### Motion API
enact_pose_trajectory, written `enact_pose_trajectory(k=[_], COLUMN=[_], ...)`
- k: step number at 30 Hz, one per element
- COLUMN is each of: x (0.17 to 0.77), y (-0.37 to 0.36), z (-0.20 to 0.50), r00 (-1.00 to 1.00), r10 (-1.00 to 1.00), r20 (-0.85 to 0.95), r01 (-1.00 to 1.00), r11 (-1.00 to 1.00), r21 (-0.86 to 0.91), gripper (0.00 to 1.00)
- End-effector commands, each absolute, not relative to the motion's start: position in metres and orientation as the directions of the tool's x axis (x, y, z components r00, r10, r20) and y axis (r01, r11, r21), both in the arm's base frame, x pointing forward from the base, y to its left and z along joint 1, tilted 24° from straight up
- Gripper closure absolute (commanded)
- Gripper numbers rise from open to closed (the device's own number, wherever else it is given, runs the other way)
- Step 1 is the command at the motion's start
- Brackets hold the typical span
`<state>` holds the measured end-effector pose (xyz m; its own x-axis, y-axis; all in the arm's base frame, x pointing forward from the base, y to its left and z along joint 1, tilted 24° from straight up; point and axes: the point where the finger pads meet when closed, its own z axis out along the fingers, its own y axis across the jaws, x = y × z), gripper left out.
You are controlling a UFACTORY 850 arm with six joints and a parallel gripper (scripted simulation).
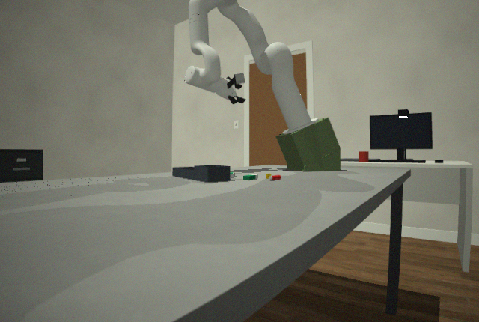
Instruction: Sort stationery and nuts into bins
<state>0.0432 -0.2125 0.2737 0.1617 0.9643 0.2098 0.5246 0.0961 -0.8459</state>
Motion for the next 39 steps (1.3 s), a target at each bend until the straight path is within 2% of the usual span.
enact_pose_trajectory(k=[1, 17, 18, 39], x=[0.043, 0.043, 0.046, 0.087], y=[-0.213, -0.213, -0.215, -0.263], z=[0.274, 0.274, 0.266, 0.121], r00=[0.162, 0.162, 0.162, 0.162], r10=[0.964, 0.964, 0.964, 0.964], r20=[0.209, 0.209, 0.209, 0.209], r01=[0.525, 0.525, 0.525, 0.525], r11=[0.096, 0.096, 0.096, 0.096], r21=[-0.846, -0.846, -0.846, -0.846], gripper=[0.0, 0.0, 0.93, 0.93])
